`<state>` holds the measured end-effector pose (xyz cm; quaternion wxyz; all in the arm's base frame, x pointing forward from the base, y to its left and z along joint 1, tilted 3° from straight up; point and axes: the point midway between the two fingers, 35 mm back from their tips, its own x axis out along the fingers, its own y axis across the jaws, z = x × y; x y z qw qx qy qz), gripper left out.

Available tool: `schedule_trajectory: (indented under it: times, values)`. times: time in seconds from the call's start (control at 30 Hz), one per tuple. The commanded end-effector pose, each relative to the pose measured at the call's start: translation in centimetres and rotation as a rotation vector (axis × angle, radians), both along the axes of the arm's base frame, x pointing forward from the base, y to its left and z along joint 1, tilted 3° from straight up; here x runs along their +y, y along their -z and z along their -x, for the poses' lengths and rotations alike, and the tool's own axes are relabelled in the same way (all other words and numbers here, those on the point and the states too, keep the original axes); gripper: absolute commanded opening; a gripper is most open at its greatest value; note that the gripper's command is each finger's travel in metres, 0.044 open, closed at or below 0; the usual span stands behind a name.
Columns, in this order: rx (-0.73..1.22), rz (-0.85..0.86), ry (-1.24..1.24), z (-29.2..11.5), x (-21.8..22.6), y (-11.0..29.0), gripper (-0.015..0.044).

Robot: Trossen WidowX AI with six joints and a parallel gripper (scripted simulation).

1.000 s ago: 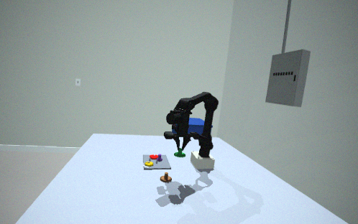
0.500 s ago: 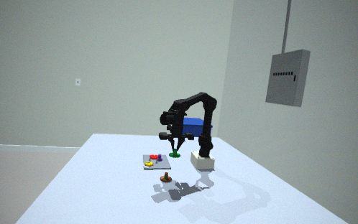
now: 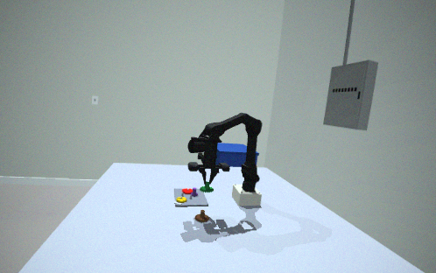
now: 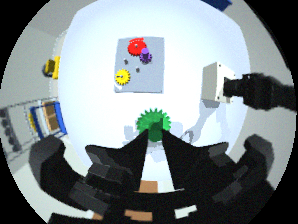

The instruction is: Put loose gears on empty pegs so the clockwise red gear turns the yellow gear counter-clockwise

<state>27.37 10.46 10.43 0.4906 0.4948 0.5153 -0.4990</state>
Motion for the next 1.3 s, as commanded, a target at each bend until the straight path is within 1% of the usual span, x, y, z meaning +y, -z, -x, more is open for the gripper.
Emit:
schedule_trajectory:
  times: [0.0,0.3,0.6,1.27]
  values:
    - [0.002,-0.008,-0.001,-0.4,-0.5,0.4,0.0]
    - [0.008,-0.011,-0.023,-1.1,-1.9,1.0,0.0]
    - [0.019,-0.019,0.027,-1.7,-3.7,1.8,0.0]
    - [0.007,-0.008,0.022,-3.5,-8.2,3.8,0.0]
